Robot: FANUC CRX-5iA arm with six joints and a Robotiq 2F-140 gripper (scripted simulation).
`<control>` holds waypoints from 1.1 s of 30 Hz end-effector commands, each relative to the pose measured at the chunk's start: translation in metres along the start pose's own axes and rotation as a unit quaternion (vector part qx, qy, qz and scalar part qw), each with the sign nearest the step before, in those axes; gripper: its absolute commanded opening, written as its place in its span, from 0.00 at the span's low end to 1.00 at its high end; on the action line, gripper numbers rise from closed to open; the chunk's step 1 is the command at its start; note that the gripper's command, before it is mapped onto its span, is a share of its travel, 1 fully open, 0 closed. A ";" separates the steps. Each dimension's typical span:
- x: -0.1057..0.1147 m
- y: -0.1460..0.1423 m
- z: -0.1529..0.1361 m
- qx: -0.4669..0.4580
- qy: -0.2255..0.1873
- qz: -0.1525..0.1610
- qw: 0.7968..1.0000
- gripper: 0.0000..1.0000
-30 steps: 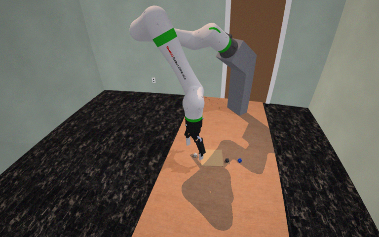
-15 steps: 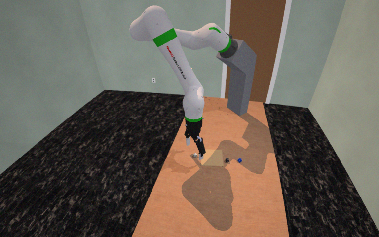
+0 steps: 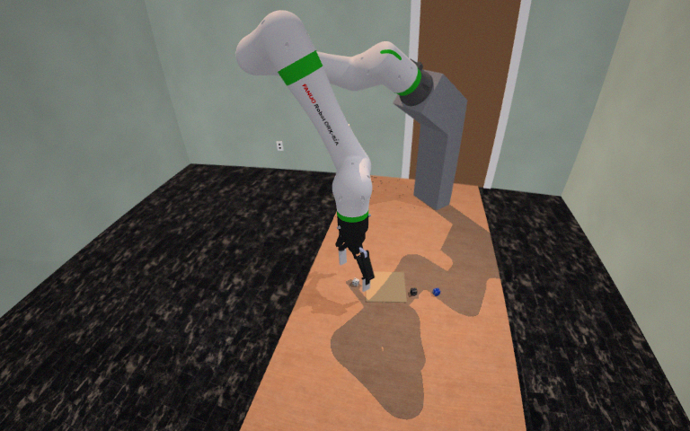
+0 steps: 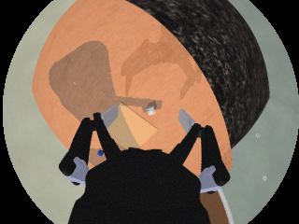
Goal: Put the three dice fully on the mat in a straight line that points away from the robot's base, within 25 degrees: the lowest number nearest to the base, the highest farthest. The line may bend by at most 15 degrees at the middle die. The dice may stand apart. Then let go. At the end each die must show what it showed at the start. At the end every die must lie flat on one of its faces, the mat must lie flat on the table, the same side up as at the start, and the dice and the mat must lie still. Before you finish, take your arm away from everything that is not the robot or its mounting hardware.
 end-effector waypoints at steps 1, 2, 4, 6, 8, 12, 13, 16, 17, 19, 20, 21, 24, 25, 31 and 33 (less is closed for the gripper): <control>0.000 0.000 0.000 0.000 0.000 0.000 1.000 1.00; 0.000 0.000 0.000 0.000 0.000 0.000 1.000 1.00; 0.000 0.000 0.000 0.000 0.000 0.000 1.000 1.00; 0.000 0.000 0.000 0.000 0.000 0.000 1.000 1.00; 0.000 -0.001 0.000 0.000 0.000 0.000 1.000 1.00; 0.000 -0.006 -0.005 0.000 0.000 0.000 1.000 1.00; 0.000 -0.008 -0.007 0.000 0.000 0.000 1.000 1.00; 0.000 -0.019 -0.015 0.000 0.000 0.000 1.000 1.00; 0.000 -0.023 -0.019 0.000 0.000 0.000 1.000 1.00; 0.000 -0.033 -0.028 0.000 0.000 0.000 1.000 1.00; 0.000 -0.039 -0.033 0.000 0.000 0.000 1.000 1.00; 0.000 -0.039 -0.033 0.000 0.000 0.000 1.000 1.00; 0.000 -0.051 -0.043 0.000 0.000 0.000 1.000 1.00; 0.000 -0.058 -0.049 0.000 0.000 0.000 1.000 1.00; 0.000 -0.100 -0.084 0.000 0.000 0.000 1.000 1.00; 0.000 -0.113 -0.095 0.000 0.000 0.000 1.000 1.00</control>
Point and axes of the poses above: the point where the finger pads meet when closed, its own x axis back along the fingers, its own y axis across the jaws, z = x × y, the point moved 4 cm from there along x, back along the fingers, and after that the axes turned 3 degrees about x, right-handed, at the moved point
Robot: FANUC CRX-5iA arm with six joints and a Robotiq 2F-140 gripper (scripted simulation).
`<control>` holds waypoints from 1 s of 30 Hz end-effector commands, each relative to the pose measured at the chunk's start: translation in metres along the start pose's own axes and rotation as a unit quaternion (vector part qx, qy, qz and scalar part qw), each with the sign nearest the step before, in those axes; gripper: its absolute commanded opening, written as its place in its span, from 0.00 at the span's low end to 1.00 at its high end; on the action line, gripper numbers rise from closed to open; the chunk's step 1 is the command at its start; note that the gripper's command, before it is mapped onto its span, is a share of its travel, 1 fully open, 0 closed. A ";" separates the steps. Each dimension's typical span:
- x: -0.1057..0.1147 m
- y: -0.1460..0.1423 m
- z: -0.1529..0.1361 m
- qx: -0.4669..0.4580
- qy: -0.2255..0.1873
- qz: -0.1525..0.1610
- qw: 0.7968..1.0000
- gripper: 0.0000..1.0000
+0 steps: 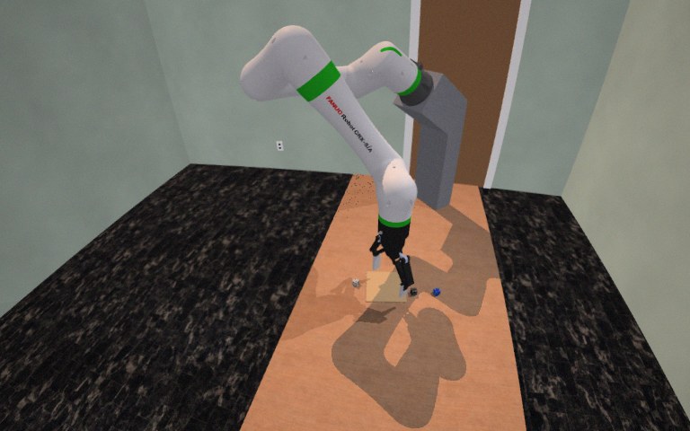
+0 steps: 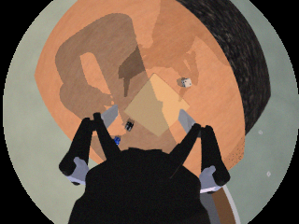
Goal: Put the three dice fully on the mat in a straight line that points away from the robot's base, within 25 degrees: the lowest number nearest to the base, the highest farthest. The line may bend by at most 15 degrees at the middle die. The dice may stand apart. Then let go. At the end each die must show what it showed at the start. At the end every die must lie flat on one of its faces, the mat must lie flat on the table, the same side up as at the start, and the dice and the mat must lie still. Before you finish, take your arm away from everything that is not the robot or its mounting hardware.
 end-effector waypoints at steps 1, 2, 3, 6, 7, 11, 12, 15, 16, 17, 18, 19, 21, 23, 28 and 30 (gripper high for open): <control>-0.001 -0.027 -0.021 -0.001 0.000 -0.002 1.000 1.00; -0.001 -0.033 -0.026 -0.001 0.000 -0.002 1.000 1.00; -0.001 -0.038 -0.030 -0.001 0.000 -0.002 1.000 1.00; -0.001 -0.043 -0.034 -0.001 0.000 -0.002 1.000 1.00; -0.001 -0.048 -0.038 -0.001 0.000 -0.002 1.000 1.00; -0.001 -0.061 -0.050 -0.001 0.000 -0.002 1.000 1.00; -0.001 -0.063 -0.051 -0.001 0.000 -0.002 1.000 1.00; -0.001 -0.067 -0.054 -0.001 0.000 -0.002 1.000 1.00; -0.001 -0.067 -0.054 -0.001 0.000 -0.002 1.000 1.00; -0.001 -0.067 -0.055 -0.001 0.000 -0.002 1.000 1.00; -0.001 -0.067 -0.055 -0.001 0.000 -0.002 1.000 1.00; -0.001 -0.067 -0.055 -0.001 0.000 -0.002 1.000 1.00; -0.001 -0.067 -0.055 -0.001 0.000 -0.002 1.000 1.00; -0.001 -0.067 -0.055 -0.001 0.000 -0.002 1.000 1.00; -0.001 -0.067 -0.055 -0.001 0.000 -0.002 1.000 1.00; -0.001 -0.067 -0.055 -0.001 0.000 -0.002 1.000 1.00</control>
Point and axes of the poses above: the point where the finger pads meet when closed, its own x axis back along the fingers, its own y axis across the jaws, z = x × y, the point moved 4 cm from there along x, back along the fingers, and after that the axes turned 3 degrees about x, right-handed, at the moved point
